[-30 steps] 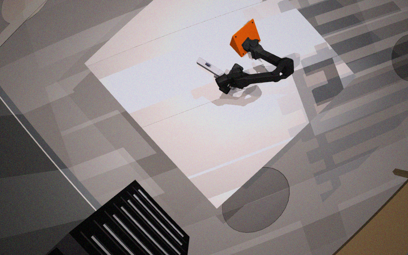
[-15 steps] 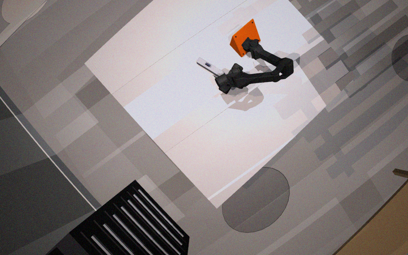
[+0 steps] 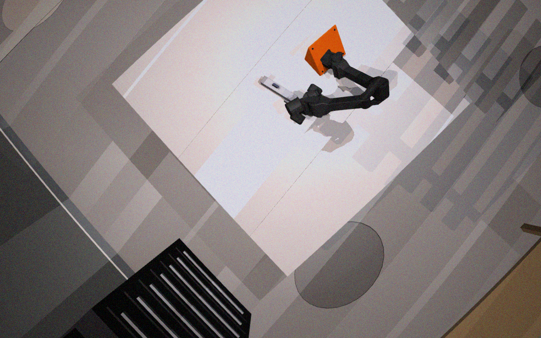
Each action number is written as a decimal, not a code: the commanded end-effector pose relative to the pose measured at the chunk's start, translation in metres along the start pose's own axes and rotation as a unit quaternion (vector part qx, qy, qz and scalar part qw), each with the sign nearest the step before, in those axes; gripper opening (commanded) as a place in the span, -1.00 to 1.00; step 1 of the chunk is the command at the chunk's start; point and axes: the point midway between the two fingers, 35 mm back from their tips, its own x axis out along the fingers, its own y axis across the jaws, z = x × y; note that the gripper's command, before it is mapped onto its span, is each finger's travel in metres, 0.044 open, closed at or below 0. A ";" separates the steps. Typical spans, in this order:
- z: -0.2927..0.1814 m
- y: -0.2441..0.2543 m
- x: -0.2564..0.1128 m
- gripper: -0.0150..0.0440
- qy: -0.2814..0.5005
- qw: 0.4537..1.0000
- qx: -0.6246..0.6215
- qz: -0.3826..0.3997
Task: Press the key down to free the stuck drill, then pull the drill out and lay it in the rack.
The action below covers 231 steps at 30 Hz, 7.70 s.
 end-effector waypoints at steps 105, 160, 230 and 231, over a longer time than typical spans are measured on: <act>0.069 0.002 -0.011 -0.49 0.000 1.000 -0.001 0.000; 0.067 0.012 -0.028 -0.49 0.000 1.000 0.000 0.000; 0.067 0.011 -0.045 -0.49 0.000 1.000 0.000 0.001; 0.067 0.011 -0.045 -0.49 0.000 1.000 0.000 0.001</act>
